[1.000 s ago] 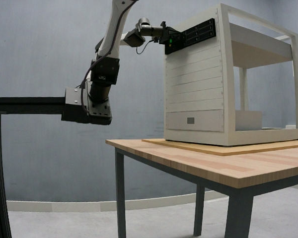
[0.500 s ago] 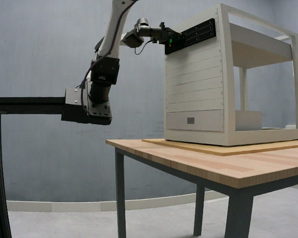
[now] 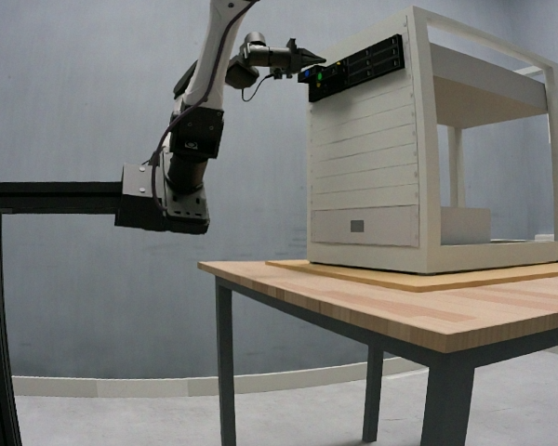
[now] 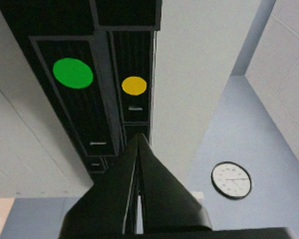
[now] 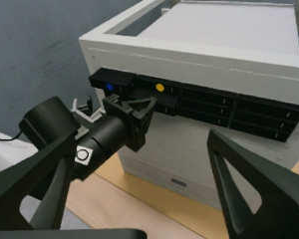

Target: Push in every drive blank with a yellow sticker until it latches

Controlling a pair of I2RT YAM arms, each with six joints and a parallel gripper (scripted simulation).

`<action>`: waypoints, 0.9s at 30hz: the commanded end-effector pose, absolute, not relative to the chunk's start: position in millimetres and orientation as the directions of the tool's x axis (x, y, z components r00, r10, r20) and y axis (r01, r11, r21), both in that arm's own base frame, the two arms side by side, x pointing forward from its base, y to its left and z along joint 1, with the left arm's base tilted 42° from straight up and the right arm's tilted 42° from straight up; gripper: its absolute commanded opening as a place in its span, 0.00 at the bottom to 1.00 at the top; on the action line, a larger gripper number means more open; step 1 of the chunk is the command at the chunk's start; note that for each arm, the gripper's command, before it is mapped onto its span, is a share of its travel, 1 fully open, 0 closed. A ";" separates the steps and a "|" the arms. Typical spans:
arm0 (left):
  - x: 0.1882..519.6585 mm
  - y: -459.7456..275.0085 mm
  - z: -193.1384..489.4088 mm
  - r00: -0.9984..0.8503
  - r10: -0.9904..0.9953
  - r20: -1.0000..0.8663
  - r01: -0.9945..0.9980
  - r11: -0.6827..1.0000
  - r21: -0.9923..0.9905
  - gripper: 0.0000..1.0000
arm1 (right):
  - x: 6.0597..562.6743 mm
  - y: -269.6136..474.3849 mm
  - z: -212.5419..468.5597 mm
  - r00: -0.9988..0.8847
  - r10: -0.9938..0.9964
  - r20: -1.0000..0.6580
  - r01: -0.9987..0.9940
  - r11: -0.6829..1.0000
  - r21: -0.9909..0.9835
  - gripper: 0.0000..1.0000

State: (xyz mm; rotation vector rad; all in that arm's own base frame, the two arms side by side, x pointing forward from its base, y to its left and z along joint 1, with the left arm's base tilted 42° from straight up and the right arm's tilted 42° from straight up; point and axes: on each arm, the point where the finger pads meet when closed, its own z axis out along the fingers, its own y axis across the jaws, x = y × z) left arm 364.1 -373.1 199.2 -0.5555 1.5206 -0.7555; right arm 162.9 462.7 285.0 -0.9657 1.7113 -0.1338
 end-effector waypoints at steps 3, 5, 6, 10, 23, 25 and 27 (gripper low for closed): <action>345.1 -368.8 215.2 -0.081 -0.754 -0.652 0.114 0.643 -0.757 0.00 | 160.9 462.6 289.4 -0.053 -0.650 -0.758 -0.530 0.662 -0.530 1.00; 333.4 -366.5 215.6 -0.081 -0.755 -0.651 0.114 0.642 -0.758 0.00 | 160.9 462.6 289.4 -0.053 -0.650 -0.758 -0.530 0.662 -0.530 1.00; 328.4 -365.7 215.4 -0.081 -0.755 -0.651 0.114 0.642 -0.758 0.00 | 160.9 462.6 289.4 -0.053 -0.650 -0.758 -0.530 0.662 -0.530 1.00; 316.8 -363.0 215.1 -0.075 -0.744 -0.664 0.116 0.655 -0.747 0.00 | 160.9 462.6 289.4 -0.053 -0.650 -0.758 -0.530 0.662 -0.530 1.00; 296.4 -352.7 235.2 0.012 -0.377 -0.926 0.237 0.901 -0.364 0.00 | 146.8 475.9 279.9 -0.061 -0.661 -0.748 -0.618 0.613 -0.492 1.00; 291.2 -347.2 239.7 0.040 -0.276 -0.960 0.254 0.932 -0.257 0.00 | 142.0 480.5 276.4 -0.062 -0.665 -0.744 -0.648 0.594 -0.476 1.00; 286.3 -341.5 241.0 0.064 -0.158 -0.985 0.268 0.954 -0.136 0.00 | 136.6 485.6 272.9 -0.064 -0.668 -0.741 -0.681 0.572 -0.457 1.00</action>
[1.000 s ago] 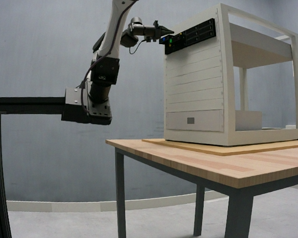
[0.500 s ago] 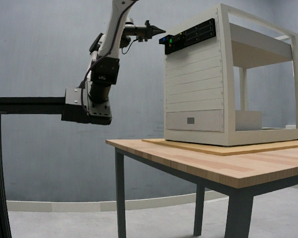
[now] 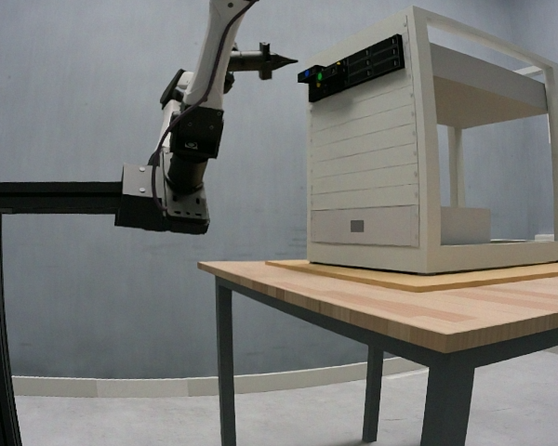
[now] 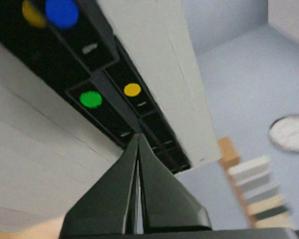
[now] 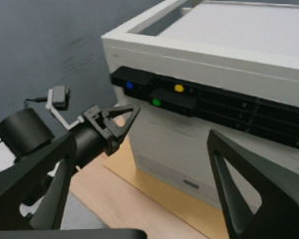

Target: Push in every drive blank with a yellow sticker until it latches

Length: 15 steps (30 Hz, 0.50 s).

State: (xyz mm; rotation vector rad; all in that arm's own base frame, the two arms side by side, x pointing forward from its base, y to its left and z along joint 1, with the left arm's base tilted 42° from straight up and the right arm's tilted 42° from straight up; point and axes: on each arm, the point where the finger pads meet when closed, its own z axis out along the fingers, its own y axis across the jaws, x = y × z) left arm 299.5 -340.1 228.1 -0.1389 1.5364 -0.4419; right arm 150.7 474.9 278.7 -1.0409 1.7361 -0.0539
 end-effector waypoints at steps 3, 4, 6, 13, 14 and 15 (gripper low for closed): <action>279.8 -332.7 246.3 0.108 -0.003 -0.994 0.282 0.959 0.027 0.00 | 129.5 492.2 269.0 -0.066 -0.672 -0.738 -0.720 0.544 -0.431 1.00; 277.7 -330.3 248.1 0.122 0.042 -0.992 0.285 0.956 0.075 0.00 | 127.7 493.9 268.2 -0.066 -0.673 -0.737 -0.730 0.536 -0.424 1.00; 274.2 -325.2 250.8 0.147 0.132 -0.980 0.288 0.942 0.170 0.00 | 124.4 497.0 266.9 -0.066 -0.674 -0.736 -0.746 0.523 -0.412 1.00; 261.7 -313.9 256.3 0.220 0.387 -0.895 0.296 0.848 0.439 0.00 | 116.8 503.6 265.1 -0.065 -0.675 -0.735 -0.776 0.498 -0.388 1.00; 259.0 -311.2 258.0 0.237 0.433 -0.870 0.295 0.821 0.489 0.00 | 115.3 504.9 264.8 -0.065 -0.675 -0.735 -0.781 0.493 -0.383 1.00; 256.7 -308.6 259.8 0.251 0.470 -0.846 0.293 0.796 0.529 0.00 | 114.0 506.0 264.6 -0.065 -0.675 -0.735 -0.786 0.489 -0.379 1.00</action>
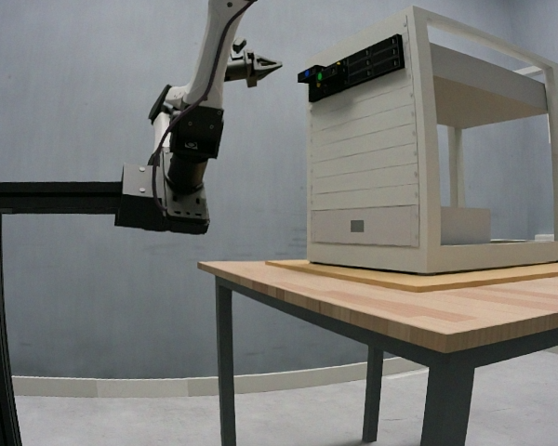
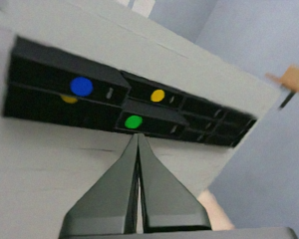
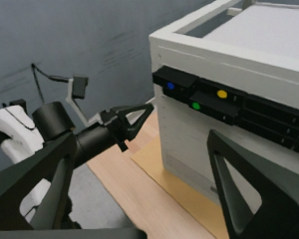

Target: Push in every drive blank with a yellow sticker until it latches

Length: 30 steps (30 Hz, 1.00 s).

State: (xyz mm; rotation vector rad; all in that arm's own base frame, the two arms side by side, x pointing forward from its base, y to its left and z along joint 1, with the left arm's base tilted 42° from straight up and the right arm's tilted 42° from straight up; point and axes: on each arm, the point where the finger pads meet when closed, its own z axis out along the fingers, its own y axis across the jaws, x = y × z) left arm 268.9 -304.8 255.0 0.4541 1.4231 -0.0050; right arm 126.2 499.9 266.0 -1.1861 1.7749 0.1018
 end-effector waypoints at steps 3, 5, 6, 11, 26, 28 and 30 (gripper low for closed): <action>251.6 -301.5 268.6 0.286 0.542 -0.791 0.282 0.741 0.609 0.00 | 112.1 508.7 264.2 -0.067 -0.674 -0.736 -0.795 0.482 -0.368 1.00; 248.5 -298.2 275.6 0.305 0.568 -0.764 0.274 0.716 0.642 0.00 | 110.6 510.3 264.1 -0.068 -0.674 -0.736 -0.801 0.477 -0.363 1.00; 246.2 -295.7 278.8 0.316 0.585 -0.747 0.270 0.699 0.662 0.00 | 109.0 511.5 264.0 -0.068 -0.674 -0.736 -0.804 0.473 -0.359 1.00; 244.2 -290.4 286.4 0.330 0.604 -0.725 0.259 0.681 0.685 0.00 | 108.2 513.4 264.2 -0.070 -0.673 -0.736 -0.808 0.471 -0.353 1.00; 243.0 -286.8 294.4 0.332 0.583 -0.742 0.250 0.704 0.665 0.00 | 106.5 515.9 264.4 -0.073 -0.674 -0.735 -0.812 0.468 -0.349 1.00; 243.0 -286.7 294.6 0.332 0.583 -0.742 0.250 0.704 0.665 0.00 | 106.4 515.9 264.5 -0.073 -0.674 -0.735 -0.812 0.468 -0.349 1.00; 243.0 -286.7 294.6 0.332 0.583 -0.742 0.250 0.704 0.665 0.00 | 106.5 515.9 264.5 -0.073 -0.674 -0.735 -0.812 0.468 -0.349 1.00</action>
